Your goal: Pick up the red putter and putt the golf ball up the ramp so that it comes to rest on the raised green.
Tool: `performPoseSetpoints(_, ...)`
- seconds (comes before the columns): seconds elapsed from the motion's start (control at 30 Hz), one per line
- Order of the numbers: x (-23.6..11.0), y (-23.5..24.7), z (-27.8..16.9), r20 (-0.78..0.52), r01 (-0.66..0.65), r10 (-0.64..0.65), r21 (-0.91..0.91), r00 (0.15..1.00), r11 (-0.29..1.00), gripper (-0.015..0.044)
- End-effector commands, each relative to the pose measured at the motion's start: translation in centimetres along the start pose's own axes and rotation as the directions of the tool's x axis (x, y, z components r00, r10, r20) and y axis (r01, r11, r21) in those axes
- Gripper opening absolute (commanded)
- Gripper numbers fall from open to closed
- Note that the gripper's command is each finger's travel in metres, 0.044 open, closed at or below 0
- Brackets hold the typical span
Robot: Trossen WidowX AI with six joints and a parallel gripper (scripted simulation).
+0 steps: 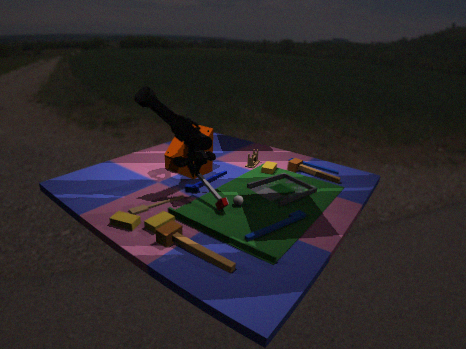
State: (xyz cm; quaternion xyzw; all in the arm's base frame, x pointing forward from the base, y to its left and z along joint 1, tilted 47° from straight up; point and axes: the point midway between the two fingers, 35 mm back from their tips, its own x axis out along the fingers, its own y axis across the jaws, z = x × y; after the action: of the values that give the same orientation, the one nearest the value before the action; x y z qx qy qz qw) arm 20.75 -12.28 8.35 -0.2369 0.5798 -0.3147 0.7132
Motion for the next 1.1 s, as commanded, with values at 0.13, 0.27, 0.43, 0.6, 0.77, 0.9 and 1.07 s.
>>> performPoseSetpoints(0.13,0.0,5.2,1.0,-0.003,-0.026,0.026,0.003,1.000,1.000,0.0000)
performPoseSetpoints(0.27,-0.1,9.9,0.9,-0.002,-0.026,0.026,0.003,1.000,1.000,0.0000)
performPoseSetpoints(0.43,-0.1,13.7,0.0,0.007,-0.012,0.012,0.004,1.000,1.000,0.0000)
performPoseSetpoints(0.6,-0.6,13.8,0.0,0.007,-0.013,0.013,0.004,1.000,1.000,0.0000)
performPoseSetpoints(0.77,-2.8,13.9,0.1,0.006,-0.018,0.018,0.003,1.000,1.000,0.0000)
performPoseSetpoints(0.9,-4.9,13.9,0.1,0.005,-0.017,0.017,0.003,1.000,1.000,0.0000)
performPoseSetpoints(1.07,-6.2,13.7,0.0,0.006,-0.015,0.015,0.004,1.000,1.000,0.0000)
